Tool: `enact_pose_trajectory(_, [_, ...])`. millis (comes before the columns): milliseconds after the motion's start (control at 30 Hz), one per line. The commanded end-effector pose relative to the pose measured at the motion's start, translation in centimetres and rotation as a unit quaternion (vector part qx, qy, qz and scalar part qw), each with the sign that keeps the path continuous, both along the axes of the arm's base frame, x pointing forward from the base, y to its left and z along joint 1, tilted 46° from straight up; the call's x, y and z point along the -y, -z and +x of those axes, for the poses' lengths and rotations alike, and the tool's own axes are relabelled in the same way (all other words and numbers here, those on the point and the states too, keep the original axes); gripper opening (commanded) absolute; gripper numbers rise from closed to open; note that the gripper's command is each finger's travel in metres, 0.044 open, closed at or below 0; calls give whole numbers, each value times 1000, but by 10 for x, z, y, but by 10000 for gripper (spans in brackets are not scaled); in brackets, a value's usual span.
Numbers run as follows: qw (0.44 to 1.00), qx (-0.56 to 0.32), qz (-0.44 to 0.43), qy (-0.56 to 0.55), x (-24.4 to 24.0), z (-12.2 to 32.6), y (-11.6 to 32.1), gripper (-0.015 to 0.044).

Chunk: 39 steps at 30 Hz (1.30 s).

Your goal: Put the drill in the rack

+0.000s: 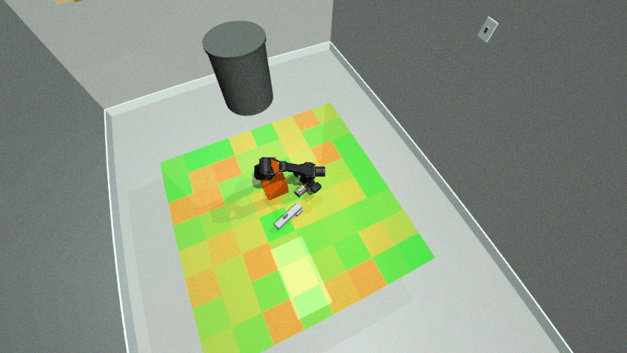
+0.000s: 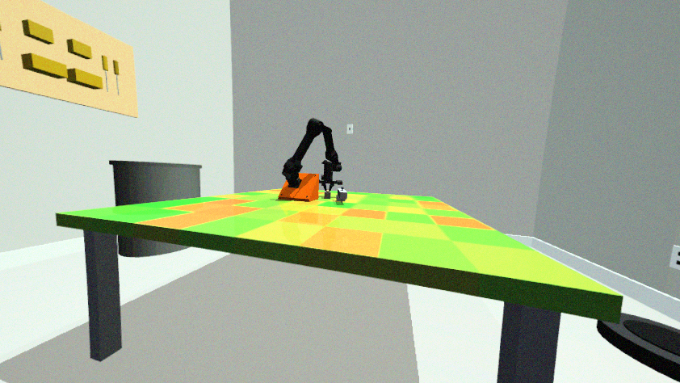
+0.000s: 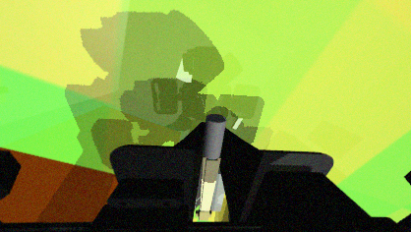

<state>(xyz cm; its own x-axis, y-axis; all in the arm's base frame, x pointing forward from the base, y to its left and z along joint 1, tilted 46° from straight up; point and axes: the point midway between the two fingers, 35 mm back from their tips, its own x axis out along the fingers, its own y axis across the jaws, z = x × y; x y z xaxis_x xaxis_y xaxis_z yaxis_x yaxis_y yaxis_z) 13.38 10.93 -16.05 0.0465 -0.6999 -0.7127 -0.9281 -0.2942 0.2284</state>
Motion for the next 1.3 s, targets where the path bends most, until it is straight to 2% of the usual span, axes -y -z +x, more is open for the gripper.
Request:
enact_pose_trajectory(0, [1000, 1, -4, -3, 7, 0, 3, 0])
enact_pose_trajectory(1267, [1000, 1, -4, -3, 11, 1, 1, 0])
